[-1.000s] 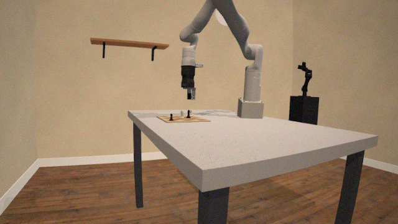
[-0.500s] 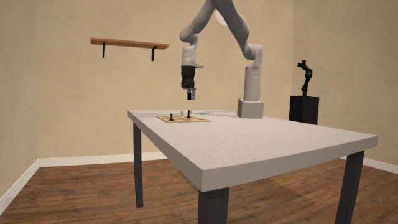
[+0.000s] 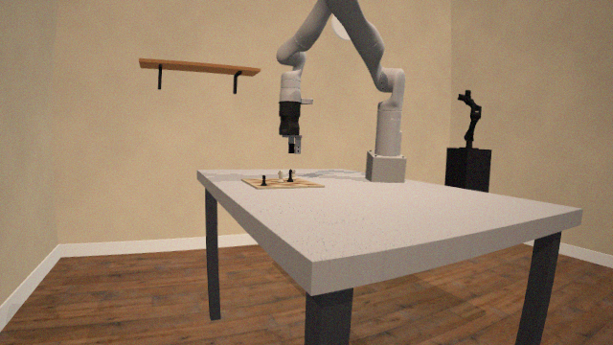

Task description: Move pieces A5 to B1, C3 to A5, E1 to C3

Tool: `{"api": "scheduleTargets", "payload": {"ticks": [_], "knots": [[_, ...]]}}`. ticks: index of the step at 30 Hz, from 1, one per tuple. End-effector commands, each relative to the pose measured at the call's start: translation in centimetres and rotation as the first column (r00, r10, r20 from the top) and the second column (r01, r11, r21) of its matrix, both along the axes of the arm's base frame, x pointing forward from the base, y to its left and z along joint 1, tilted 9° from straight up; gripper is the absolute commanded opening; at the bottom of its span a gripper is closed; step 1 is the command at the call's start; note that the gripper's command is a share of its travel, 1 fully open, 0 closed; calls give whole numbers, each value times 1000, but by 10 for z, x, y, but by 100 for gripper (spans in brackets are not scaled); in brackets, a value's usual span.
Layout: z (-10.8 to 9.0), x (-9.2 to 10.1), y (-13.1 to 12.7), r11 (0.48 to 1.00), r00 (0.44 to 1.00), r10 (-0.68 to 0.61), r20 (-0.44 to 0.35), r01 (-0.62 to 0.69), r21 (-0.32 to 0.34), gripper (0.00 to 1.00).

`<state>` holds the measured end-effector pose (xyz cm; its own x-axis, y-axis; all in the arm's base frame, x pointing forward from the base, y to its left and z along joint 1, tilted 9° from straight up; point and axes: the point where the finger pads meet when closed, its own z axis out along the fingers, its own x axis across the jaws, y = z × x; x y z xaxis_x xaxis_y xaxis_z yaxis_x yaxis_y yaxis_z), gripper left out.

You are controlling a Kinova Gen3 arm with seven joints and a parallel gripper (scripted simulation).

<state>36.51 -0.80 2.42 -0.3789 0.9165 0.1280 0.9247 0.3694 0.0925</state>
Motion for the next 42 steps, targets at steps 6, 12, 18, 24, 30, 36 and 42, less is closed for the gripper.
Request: {"api": "scheduleTargets", "payload": {"ticks": [6,12,18,24,30,36,42], "knots": [[0,0,0,1000,1000,0,1,0,0,73],[-3,1,0,1000,1000,0,1,0,0,73],[-6,1,1,1000,1000,0,2,0,0,73],[-13,1,2,1000,1000,0,2,0,0,73],[-22,1,3,1000,1000,0,2,0,0,73],[-29,2,4,1000,1000,0,2,0,0,73],[-38,2,6,1000,1000,0,2,0,0,73]]}}
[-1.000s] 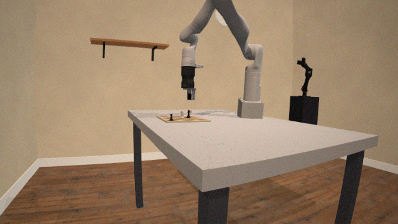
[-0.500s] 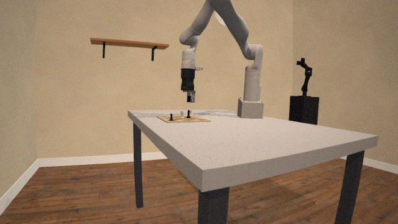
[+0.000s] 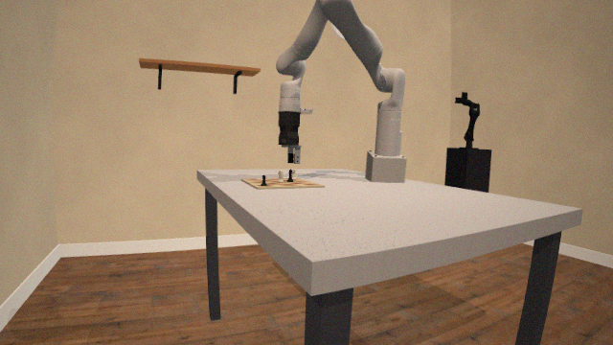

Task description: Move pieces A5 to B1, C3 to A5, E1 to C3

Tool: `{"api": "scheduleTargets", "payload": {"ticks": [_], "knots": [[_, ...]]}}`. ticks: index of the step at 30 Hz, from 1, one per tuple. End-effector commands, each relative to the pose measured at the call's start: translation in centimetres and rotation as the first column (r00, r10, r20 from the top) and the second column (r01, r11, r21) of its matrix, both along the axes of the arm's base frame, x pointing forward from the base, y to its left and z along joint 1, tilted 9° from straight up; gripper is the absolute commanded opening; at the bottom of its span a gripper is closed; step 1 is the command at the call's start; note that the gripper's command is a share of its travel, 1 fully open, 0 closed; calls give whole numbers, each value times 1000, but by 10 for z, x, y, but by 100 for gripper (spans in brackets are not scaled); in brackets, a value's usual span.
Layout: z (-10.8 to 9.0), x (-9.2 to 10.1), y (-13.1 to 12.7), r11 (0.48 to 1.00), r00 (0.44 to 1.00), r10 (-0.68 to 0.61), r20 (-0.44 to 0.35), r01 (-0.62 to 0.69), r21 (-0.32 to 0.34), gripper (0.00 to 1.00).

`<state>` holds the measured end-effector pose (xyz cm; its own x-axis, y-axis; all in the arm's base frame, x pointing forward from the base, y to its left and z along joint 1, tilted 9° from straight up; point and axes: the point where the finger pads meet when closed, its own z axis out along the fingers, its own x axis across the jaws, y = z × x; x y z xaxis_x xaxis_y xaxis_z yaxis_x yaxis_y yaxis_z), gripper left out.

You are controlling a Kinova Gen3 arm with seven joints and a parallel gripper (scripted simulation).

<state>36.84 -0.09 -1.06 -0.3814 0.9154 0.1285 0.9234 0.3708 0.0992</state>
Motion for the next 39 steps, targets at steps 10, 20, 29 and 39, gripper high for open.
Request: {"api": "scheduleTargets", "payload": {"ticks": [10,20,29,39], "knots": [[-12,-1,0,1000,1000,-2,-4,2,-3,73],[-16,-1,1,1000,1000,-2,-4,2,-3,73],[-16,-1,1,1000,1000,-2,-4,2,-3,73],[-16,-1,1,1000,1000,-2,-4,2,-3,73]]}}
